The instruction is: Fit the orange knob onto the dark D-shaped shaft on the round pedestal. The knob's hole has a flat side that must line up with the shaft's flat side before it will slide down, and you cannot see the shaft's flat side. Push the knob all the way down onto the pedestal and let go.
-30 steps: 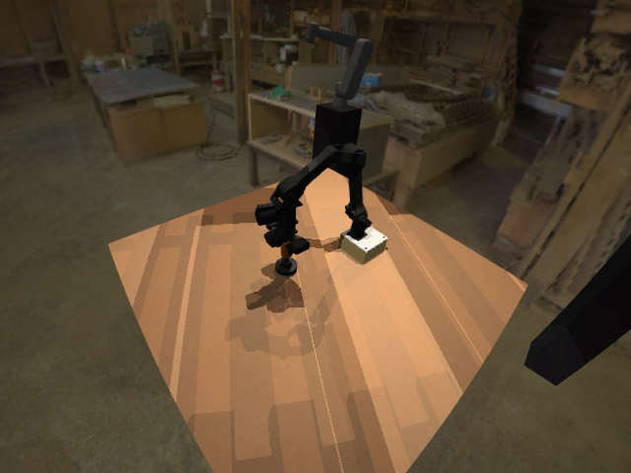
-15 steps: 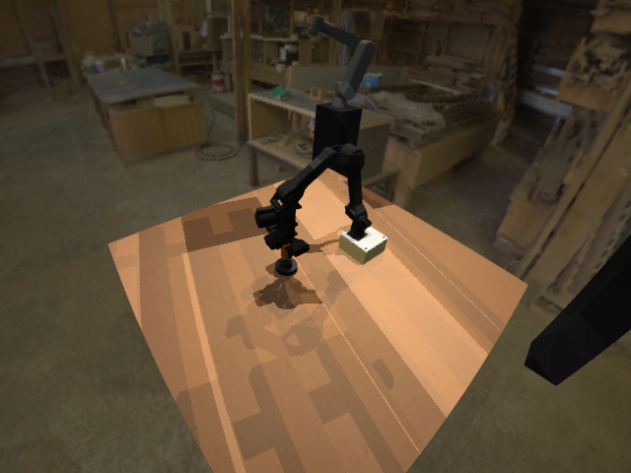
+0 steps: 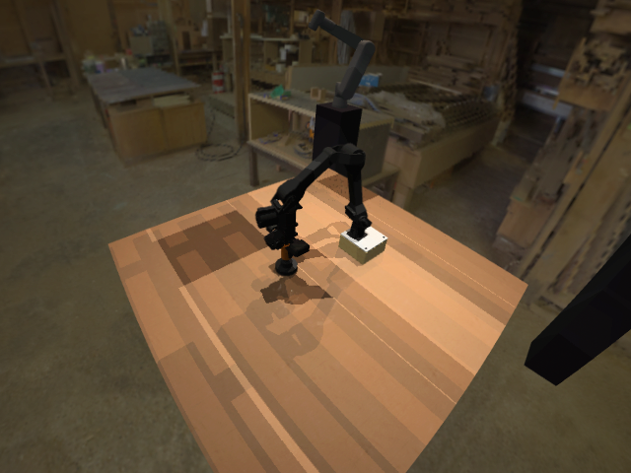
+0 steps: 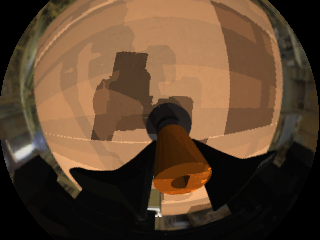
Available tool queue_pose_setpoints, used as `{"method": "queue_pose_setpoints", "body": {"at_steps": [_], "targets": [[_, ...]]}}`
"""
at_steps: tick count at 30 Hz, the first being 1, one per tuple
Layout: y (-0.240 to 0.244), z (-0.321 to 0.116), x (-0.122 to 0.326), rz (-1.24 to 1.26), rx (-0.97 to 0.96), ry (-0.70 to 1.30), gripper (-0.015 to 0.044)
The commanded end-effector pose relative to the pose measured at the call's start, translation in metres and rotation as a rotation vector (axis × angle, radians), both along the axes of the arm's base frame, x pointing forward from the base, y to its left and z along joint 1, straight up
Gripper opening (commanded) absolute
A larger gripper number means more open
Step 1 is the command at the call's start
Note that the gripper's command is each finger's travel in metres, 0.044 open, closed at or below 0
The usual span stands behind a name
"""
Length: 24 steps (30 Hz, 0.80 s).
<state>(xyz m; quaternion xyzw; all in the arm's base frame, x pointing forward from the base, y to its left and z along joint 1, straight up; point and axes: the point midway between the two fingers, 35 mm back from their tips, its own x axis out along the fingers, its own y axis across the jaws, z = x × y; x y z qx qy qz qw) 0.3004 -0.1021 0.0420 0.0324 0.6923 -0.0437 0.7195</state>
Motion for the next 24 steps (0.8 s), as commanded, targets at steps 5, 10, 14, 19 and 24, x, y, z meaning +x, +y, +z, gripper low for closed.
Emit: {"method": "queue_pose_setpoints", "body": {"at_steps": [5, 10, 14, 19, 24], "targets": [[0.0007, -0.0010, -0.0011, 0.000, 0.002, 0.000, 0.0000], [0.0004, 0.0020, -0.0013, 0.000, 0.002, 0.000, 0.0000], [0.0001, 0.0048, -0.0008, 0.000, 0.002, 0.000, 0.0000], [-0.0001, 0.0052, -0.0002, 0.124, -0.003, 0.002, 0.0000], [-0.0013, 0.0030, 0.0027, 0.209, -0.006, 0.003, 0.0000]]}}
